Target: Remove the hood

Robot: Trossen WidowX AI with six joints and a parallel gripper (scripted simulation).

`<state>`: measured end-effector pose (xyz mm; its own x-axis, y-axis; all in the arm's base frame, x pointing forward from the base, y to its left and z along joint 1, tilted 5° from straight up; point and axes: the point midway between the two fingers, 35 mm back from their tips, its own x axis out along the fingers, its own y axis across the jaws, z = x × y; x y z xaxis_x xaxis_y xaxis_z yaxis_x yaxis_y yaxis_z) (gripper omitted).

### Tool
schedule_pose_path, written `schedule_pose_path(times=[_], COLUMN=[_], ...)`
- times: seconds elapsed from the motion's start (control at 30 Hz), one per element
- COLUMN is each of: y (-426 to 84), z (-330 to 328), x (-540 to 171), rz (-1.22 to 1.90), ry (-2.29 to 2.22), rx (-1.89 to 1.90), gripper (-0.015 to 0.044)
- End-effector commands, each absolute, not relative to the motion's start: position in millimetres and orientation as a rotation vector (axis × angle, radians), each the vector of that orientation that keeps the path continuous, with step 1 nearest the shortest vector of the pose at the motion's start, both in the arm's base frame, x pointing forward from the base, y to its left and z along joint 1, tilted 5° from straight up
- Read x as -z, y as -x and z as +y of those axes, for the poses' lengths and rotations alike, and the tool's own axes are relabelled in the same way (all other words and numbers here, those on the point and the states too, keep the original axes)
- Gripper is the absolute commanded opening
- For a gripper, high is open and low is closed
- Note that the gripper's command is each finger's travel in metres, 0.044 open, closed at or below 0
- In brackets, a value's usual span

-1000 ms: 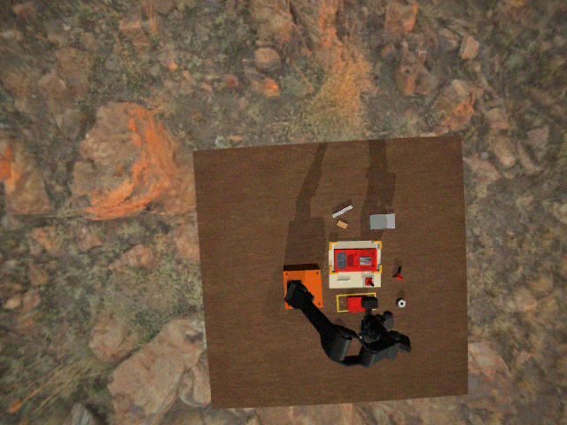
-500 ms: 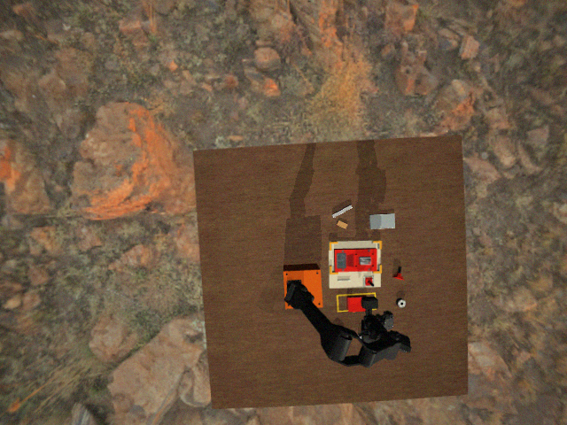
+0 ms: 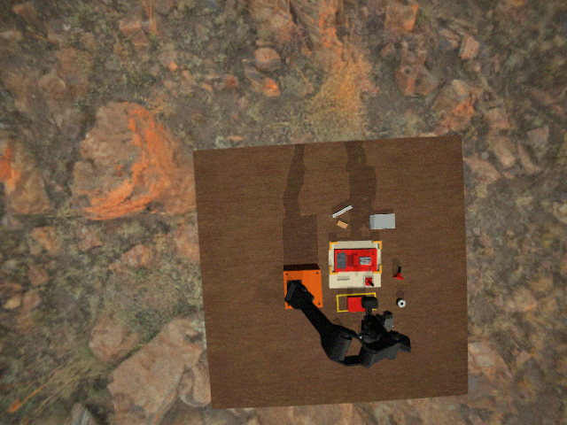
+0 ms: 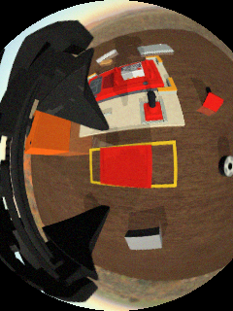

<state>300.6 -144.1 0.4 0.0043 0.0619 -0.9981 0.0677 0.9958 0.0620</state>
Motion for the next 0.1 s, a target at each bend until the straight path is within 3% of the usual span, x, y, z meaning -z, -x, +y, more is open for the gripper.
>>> schedule_pose_path(times=[0.0,0.07], y=[-300.0,-300.0], z=[-144.8,-144.8], x=[-0.6,-0.6], rz=[1.570,1.570], ry=[-0.094,-0.094], rx=[0.003,0.003], gripper=[0.0440,0.0440])
